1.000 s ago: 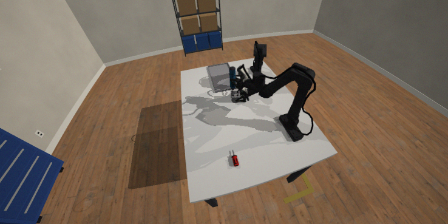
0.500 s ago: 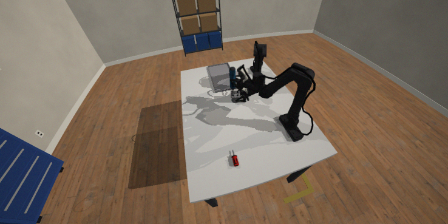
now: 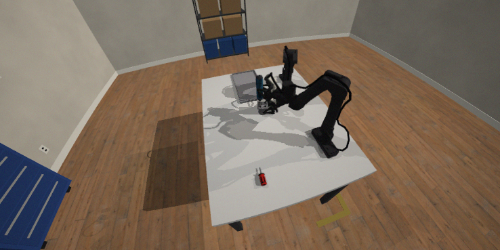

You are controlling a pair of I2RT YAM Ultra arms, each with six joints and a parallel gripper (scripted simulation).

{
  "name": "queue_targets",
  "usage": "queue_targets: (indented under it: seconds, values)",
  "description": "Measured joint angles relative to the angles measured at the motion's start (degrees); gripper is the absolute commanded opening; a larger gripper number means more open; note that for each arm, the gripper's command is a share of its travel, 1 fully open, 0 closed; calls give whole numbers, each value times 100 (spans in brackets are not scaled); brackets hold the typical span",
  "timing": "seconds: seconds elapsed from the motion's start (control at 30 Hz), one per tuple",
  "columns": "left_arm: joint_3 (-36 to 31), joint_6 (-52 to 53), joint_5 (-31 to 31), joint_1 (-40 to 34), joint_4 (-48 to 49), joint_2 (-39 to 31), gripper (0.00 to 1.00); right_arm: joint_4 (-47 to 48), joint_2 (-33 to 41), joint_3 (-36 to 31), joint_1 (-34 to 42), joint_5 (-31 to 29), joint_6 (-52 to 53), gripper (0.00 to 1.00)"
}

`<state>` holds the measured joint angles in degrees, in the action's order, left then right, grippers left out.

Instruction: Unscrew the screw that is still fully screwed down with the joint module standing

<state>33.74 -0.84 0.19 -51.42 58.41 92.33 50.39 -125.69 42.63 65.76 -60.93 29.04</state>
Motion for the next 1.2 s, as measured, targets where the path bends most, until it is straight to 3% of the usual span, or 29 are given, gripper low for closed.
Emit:
queue_targets:
  seconds: [1.2]
  values:
    - [-50,0,0,0,175,61,42,0,0,0,0,0,0,59]
